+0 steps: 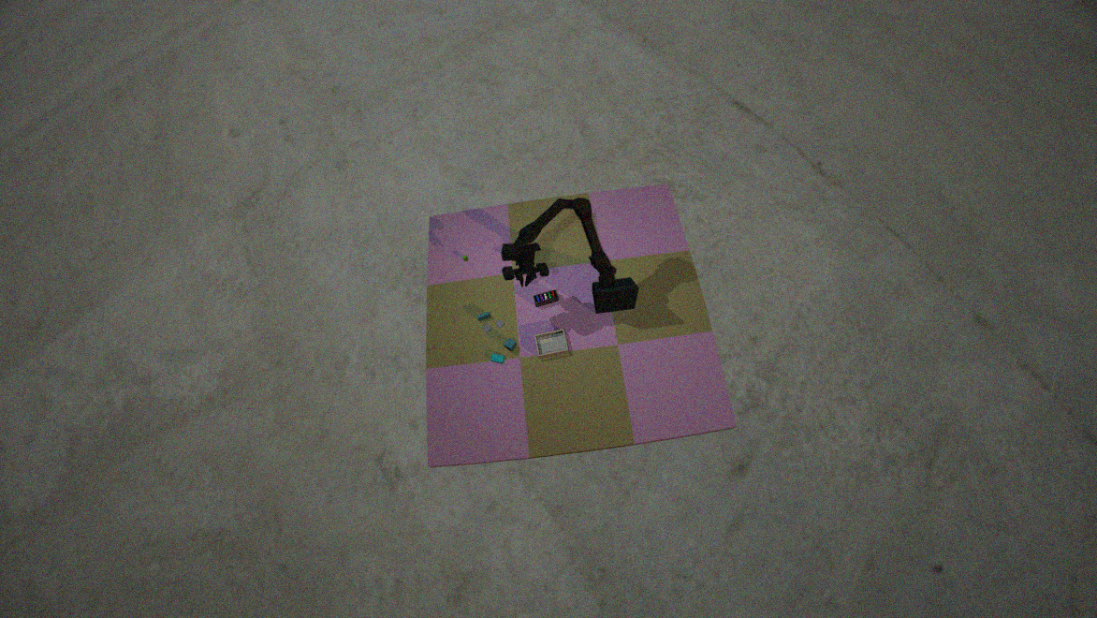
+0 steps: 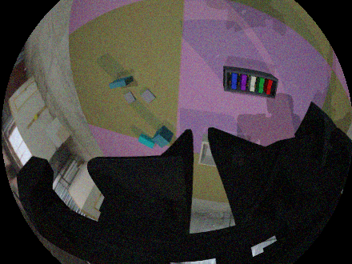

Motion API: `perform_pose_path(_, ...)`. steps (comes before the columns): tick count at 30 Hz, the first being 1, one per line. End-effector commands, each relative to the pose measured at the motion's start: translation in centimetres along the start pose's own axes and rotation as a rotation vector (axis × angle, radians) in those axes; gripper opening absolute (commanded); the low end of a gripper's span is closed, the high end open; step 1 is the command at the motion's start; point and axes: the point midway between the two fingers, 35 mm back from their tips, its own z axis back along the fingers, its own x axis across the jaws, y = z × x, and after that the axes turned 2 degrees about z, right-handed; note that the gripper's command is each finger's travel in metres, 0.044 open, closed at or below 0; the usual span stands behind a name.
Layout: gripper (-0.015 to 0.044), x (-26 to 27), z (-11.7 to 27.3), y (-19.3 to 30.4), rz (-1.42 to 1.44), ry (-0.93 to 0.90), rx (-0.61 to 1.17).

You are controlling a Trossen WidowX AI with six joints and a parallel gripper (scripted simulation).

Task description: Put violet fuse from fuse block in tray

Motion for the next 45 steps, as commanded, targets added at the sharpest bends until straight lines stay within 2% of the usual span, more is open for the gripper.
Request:
perform_pose_path(1,0.0067,-3.8,-5.2,-0.7,-0.019,0.167,-0.135)
perform_pose_path(5,0.0067,-7.6,-8.6,-1.4,-0.018,0.295,-0.249)
perform_pose_path(45,0.0067,-9.4,-11.4,-2.1,-0.017,0.301,-0.256)
